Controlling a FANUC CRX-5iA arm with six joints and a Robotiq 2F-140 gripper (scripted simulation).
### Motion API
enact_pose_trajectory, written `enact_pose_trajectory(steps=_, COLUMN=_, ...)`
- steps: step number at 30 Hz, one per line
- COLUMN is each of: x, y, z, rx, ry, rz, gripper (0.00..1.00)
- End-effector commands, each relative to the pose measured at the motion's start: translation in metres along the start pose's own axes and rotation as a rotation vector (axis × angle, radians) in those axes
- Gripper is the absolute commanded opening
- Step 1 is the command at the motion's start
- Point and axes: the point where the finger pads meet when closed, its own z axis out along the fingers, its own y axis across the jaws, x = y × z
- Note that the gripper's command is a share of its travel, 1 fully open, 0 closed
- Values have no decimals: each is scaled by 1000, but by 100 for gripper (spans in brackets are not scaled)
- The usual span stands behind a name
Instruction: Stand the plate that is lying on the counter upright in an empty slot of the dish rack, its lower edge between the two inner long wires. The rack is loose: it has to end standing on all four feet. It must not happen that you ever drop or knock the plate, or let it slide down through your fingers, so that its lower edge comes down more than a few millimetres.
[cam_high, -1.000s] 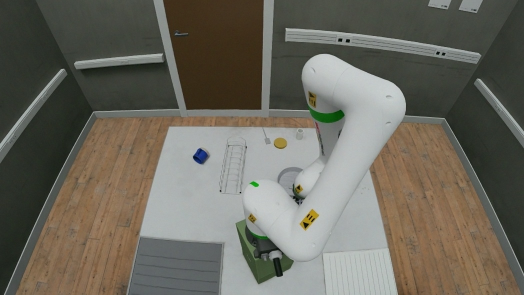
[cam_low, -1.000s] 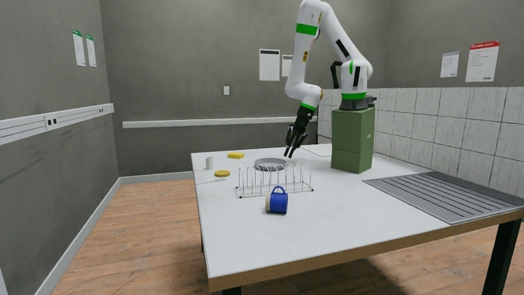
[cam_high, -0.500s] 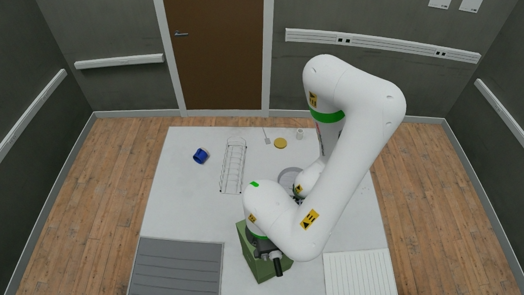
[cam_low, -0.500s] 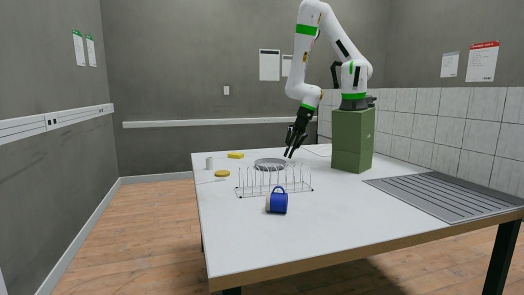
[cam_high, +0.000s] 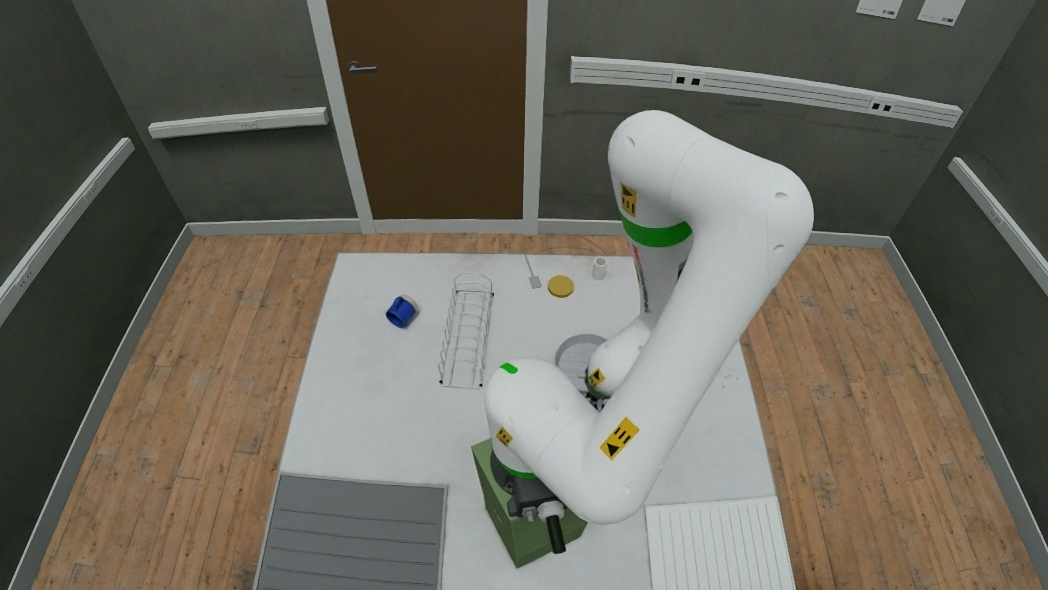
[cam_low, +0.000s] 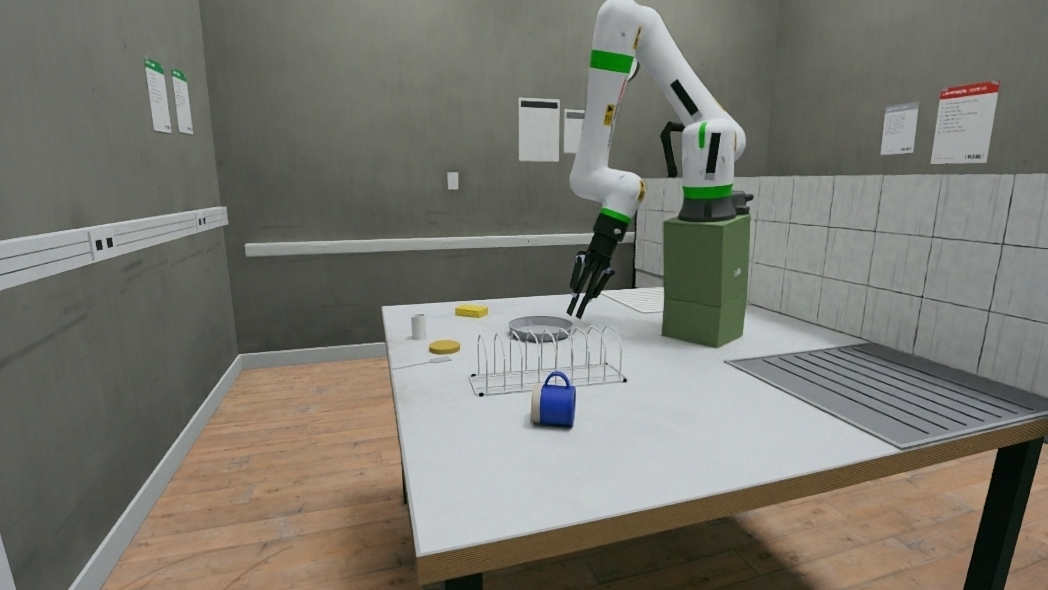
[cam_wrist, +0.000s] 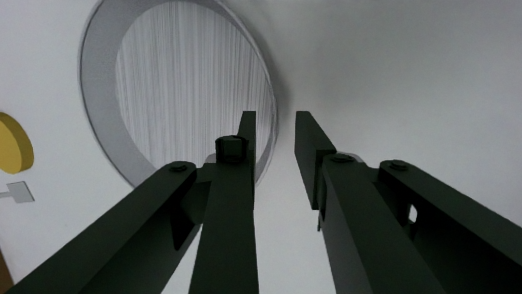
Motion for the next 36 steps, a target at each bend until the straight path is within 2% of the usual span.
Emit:
enact_pose_trajectory(steps=1, x=0, y=0, z=1, rx=1, ry=1, rz=0, gripper=24)
enact_pose_trajectory(steps=36, x=0, y=0, z=19, rx=1, ry=1, rz=0, gripper=24)
